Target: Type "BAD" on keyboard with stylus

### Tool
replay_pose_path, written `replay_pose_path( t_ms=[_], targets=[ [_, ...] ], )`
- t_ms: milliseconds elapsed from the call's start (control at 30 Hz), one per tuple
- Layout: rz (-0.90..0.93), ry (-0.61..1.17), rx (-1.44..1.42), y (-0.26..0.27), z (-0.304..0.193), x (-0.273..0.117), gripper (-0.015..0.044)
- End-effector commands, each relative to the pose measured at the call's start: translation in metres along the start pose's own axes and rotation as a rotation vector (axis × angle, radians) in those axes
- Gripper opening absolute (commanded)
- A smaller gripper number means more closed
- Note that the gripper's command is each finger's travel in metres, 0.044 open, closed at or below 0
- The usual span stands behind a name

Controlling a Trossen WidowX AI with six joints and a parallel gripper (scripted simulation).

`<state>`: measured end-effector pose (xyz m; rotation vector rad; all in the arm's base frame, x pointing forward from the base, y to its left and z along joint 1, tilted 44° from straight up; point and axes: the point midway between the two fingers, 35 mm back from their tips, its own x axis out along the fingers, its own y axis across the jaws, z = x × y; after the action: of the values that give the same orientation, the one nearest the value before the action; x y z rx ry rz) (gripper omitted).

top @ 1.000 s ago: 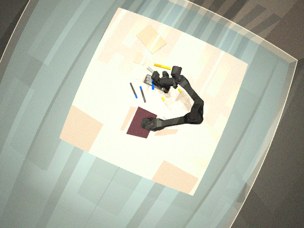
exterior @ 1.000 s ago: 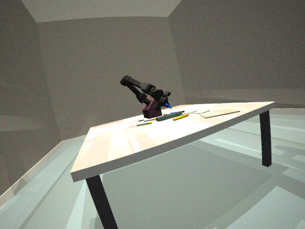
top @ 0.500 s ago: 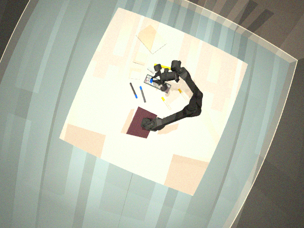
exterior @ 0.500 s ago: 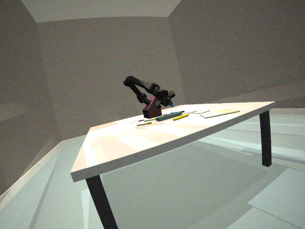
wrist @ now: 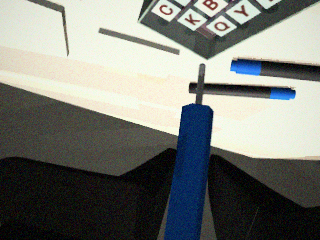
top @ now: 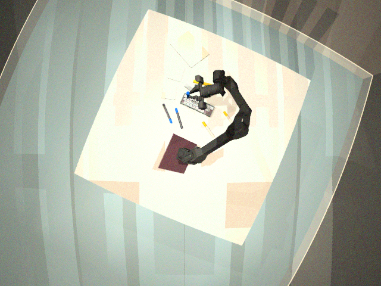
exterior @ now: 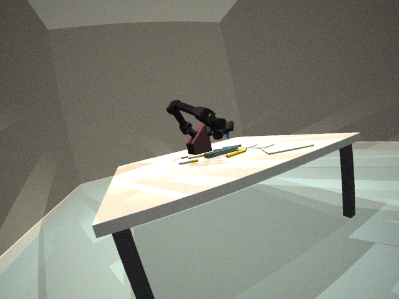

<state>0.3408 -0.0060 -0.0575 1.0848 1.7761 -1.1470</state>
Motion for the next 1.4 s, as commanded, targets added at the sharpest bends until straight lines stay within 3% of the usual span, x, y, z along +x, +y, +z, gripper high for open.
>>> replay_pose_path(
  t_ms=[0,600,700,733,1367],
  targets=[
    [-0.007,0.018,0.053,0.003,-0.002,0.0,0.0],
    [-0.008,0.018,0.053,0.0,0.028,0.018,0.0],
    [-0.008,0.017,0.053,0.002,0.029,0.019,0.0079],
    [-0.007,0.017,0.053,0.003,0.03,0.019,0.0081],
    [-0.007,0.017,0.053,0.003,0.03,0.019,0.0081]
  ],
)
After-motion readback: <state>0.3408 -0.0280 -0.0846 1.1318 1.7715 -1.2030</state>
